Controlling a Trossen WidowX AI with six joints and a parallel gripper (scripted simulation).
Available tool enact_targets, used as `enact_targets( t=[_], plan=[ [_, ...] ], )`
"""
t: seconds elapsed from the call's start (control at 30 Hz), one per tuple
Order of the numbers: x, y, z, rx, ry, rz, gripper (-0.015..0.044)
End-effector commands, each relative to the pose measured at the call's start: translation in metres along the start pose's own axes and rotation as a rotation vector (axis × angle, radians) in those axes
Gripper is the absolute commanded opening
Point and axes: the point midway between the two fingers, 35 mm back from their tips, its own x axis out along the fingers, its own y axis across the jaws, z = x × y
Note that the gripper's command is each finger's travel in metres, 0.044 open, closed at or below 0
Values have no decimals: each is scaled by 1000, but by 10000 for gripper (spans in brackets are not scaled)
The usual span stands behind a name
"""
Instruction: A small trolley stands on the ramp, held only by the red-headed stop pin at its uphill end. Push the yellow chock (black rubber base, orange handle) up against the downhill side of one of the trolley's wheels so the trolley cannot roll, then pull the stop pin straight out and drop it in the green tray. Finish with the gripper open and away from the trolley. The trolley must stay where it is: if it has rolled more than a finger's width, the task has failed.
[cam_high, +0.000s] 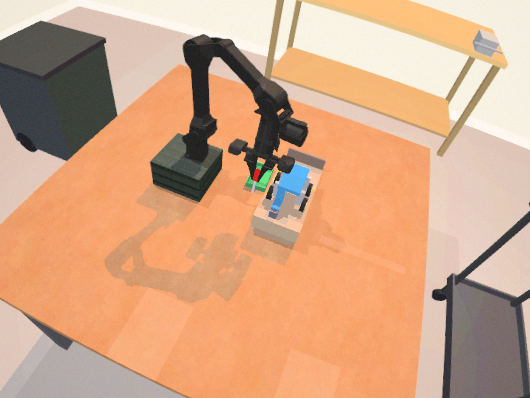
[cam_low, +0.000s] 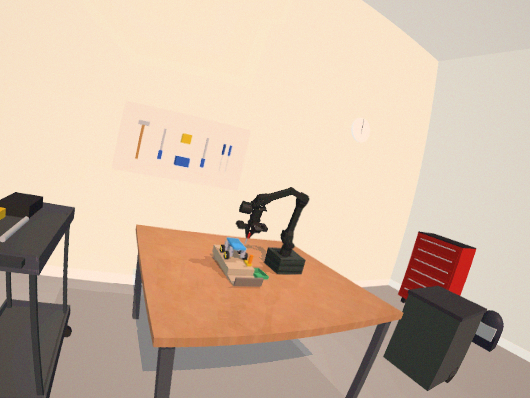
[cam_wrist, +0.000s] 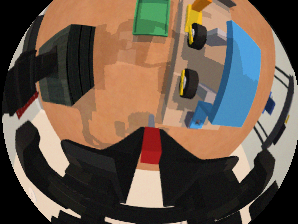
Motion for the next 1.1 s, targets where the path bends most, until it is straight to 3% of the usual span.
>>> enact_targets(
  t=[0.0, 1.07],
  plan=[
    [-2, 1, 16, 4, 4, 3, 0],
    [-17, 2, 140, 4, -9, 3, 0]
  ],
)
